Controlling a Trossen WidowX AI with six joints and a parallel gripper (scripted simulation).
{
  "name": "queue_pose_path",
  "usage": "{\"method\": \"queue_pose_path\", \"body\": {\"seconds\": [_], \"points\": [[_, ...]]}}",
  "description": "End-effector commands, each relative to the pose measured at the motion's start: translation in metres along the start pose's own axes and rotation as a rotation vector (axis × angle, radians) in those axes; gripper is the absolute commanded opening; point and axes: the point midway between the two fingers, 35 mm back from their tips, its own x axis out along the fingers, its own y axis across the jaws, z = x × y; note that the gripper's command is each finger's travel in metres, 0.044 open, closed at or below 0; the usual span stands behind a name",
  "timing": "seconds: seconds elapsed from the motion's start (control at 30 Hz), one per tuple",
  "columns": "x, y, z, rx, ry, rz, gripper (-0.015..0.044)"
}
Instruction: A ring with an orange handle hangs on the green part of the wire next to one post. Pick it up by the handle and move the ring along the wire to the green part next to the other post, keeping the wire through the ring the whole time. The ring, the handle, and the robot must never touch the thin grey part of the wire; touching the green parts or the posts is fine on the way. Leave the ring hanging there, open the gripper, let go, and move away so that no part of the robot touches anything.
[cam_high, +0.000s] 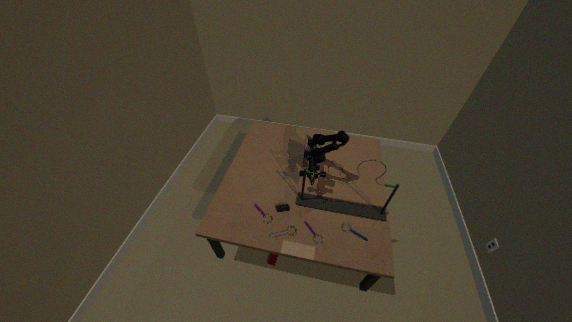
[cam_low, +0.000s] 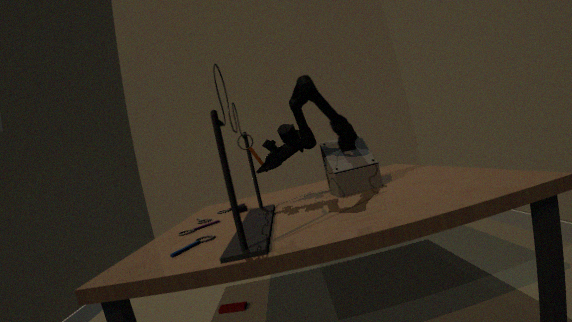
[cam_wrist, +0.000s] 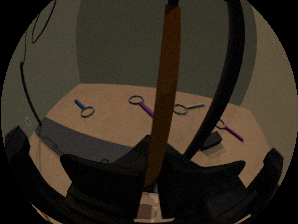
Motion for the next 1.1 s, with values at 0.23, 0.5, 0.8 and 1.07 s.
{"method": "queue_pose_path", "body": {"seconds": [0.23, 0.5, 0.8, 1.07], "points": [[0.000, 0.000, 0.000, 0.000, 0.000, 0.000, -0.0097], [0.000, 0.000, 0.000, 0.000, 0.000, 0.000, 0.0113], [-0.024, -0.001, 0.001, -0.011, 0.006, -0.002, 0.0160], [-0.049, -0.001, 0.000, -0.022, 0.011, -0.002, 0.0160]]}}
